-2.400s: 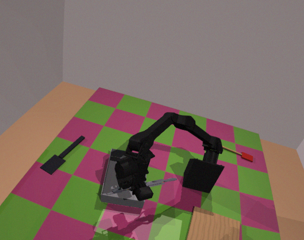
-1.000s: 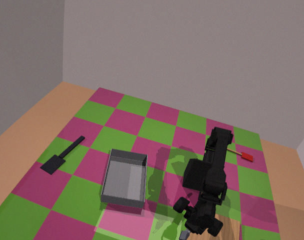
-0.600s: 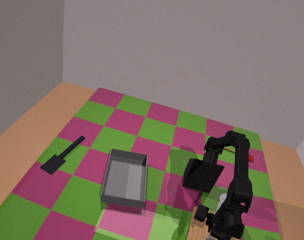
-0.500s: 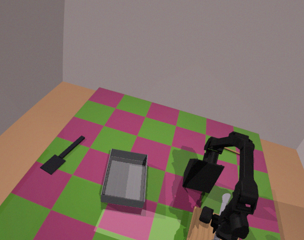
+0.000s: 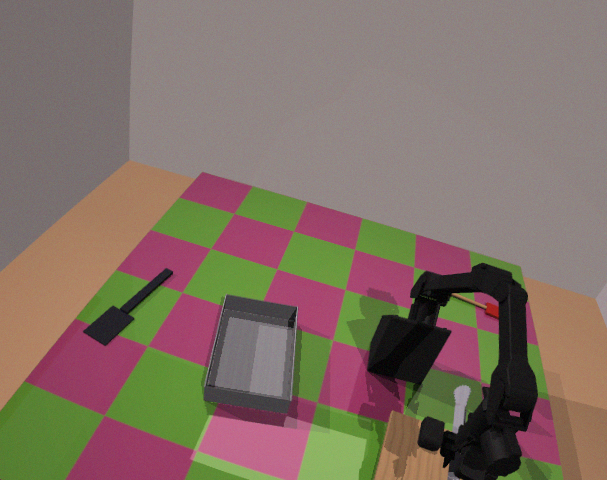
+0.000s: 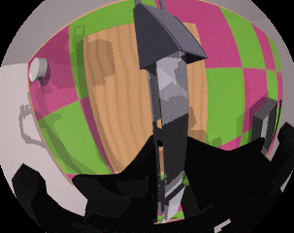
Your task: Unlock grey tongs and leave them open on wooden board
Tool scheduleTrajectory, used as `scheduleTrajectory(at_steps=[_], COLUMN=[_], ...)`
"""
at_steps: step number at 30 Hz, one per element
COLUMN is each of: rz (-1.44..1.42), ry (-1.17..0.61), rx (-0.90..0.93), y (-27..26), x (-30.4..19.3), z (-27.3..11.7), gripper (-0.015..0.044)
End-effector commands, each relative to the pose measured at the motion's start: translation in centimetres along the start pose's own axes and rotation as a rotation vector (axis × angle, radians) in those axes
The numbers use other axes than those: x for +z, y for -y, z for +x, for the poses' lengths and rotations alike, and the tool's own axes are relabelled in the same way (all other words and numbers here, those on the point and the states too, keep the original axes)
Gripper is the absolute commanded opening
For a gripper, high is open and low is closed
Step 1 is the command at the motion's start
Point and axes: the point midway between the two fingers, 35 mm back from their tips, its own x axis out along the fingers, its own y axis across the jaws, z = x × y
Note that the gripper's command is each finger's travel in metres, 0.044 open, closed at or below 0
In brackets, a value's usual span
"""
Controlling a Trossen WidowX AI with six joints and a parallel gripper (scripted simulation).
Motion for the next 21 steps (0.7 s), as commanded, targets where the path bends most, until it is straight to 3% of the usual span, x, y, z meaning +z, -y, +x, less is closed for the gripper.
scheduleTrajectory(at_steps=[1, 21], rz=[-0.013, -0.041], ry=[0.050, 0.388], rx=[-0.008, -0.038], y=[-0.2, -0.6], x=[0.3, 1.7], z=[-0.2, -1.6], gripper=[-0.0150, -0.0150])
